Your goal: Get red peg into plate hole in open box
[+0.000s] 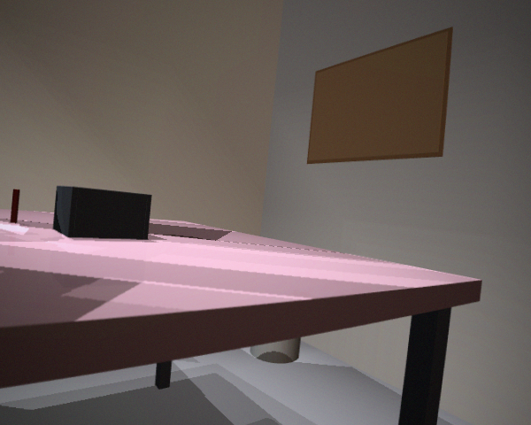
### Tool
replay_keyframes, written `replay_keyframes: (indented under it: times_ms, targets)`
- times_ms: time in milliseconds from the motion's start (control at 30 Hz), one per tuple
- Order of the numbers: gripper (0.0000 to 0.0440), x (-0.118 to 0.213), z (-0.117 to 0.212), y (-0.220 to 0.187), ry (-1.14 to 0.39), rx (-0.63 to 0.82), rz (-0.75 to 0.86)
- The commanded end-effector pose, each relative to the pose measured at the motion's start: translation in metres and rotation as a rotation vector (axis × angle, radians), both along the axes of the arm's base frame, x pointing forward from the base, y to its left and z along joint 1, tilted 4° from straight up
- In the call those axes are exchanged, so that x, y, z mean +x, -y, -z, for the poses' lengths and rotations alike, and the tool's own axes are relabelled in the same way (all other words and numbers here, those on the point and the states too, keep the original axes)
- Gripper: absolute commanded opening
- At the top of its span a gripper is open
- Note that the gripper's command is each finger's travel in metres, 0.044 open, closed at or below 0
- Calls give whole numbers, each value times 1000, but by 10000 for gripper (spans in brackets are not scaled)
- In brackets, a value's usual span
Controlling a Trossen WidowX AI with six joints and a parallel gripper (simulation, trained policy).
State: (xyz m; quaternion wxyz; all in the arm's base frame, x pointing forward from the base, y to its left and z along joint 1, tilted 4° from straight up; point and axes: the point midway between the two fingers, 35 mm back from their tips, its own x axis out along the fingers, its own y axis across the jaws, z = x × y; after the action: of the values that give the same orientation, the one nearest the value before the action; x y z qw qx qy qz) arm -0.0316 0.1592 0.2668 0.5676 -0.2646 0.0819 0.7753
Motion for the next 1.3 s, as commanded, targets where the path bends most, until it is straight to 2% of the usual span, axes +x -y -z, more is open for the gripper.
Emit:
replay_keyframes:
  times_ms: [0,633,1267]
  targets:
    - [440,10,0,-5,-38,-37,91]
    - [440,76,29,-21,-300,-273,653]
    - [440,139,68,-8,-577,-445,1230]
